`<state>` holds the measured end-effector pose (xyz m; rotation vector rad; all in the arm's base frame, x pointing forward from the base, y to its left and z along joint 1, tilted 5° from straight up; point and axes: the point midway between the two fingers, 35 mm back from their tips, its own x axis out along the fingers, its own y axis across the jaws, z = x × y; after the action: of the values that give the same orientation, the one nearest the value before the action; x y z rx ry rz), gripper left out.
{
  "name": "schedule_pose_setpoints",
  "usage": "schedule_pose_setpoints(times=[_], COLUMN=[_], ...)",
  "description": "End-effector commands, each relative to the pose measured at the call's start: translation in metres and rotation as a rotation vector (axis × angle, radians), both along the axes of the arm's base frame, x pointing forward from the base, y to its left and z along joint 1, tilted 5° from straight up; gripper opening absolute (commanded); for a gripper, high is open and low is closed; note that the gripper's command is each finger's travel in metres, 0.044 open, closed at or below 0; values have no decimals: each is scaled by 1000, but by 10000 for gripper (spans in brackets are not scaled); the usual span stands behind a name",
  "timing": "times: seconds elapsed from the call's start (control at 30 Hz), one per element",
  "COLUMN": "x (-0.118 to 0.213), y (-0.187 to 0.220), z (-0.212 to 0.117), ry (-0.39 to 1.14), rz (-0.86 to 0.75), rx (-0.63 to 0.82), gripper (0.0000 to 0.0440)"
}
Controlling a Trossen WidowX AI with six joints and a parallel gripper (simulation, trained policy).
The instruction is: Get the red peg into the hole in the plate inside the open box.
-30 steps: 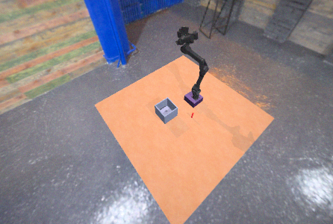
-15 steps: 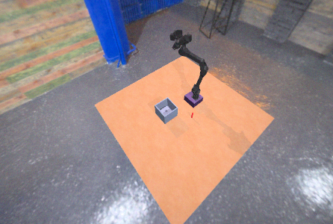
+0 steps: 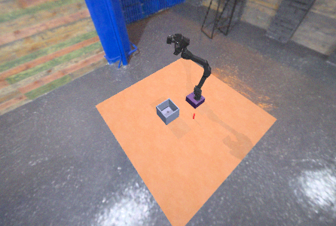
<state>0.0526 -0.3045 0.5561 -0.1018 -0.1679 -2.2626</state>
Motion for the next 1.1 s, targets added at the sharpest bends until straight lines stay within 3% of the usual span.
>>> schedule_pose_setpoints(times=[0.0, 0.57, 1.07], x=[14, 85, 140], y=[1, 23, 57], z=[-3, -16, -33], ry=[-32, -291, -591], rz=[69, 444, 750], rx=[-28, -155, -177], gripper=[440, 440, 440])
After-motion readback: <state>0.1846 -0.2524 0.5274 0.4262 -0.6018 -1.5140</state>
